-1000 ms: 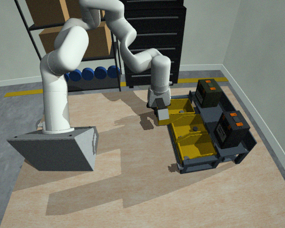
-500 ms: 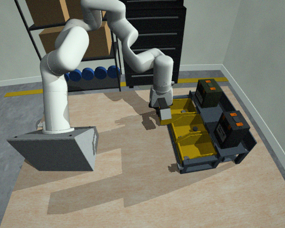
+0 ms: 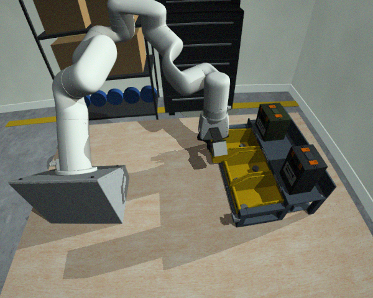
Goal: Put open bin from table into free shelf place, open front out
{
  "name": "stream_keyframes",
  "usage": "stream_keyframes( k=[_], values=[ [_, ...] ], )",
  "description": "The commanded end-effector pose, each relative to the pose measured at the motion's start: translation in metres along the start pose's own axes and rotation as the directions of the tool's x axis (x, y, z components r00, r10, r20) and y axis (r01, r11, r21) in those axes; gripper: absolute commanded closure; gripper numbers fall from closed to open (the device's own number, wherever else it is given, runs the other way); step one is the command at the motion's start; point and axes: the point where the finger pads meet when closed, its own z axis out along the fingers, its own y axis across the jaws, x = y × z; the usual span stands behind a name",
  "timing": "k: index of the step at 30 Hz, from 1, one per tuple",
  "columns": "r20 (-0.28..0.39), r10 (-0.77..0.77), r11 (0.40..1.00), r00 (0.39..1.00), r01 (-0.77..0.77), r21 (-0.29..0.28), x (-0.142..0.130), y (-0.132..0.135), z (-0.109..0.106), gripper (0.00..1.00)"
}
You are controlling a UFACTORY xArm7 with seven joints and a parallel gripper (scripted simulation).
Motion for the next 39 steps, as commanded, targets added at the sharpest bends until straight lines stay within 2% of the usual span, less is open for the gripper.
stream_keyframes(
  k=[1, 11, 23, 28, 39],
  values=[
    [0.0, 0.001, 1.0, 1.0, -0.001, 0.004, 0.001, -0.002, -0.002, 1.0],
    [0.0, 0.001, 1.0, 1.0, -0.001, 0.005, 0.001, -0.012, -0.002, 1.0],
    [0.0, 0.001, 1.0, 1.0, -0.001, 0.005, 0.001, -0.012, -0.002, 1.0],
    [-0.001, 0.001, 1.0, 1.0, -0.001, 0.005, 0.001, -0.022, -0.002, 1.0],
    [-0.001, 0.001, 1.0, 1.0, -0.001, 0.005, 0.001, -0.022, -0.002, 1.0]
  ],
)
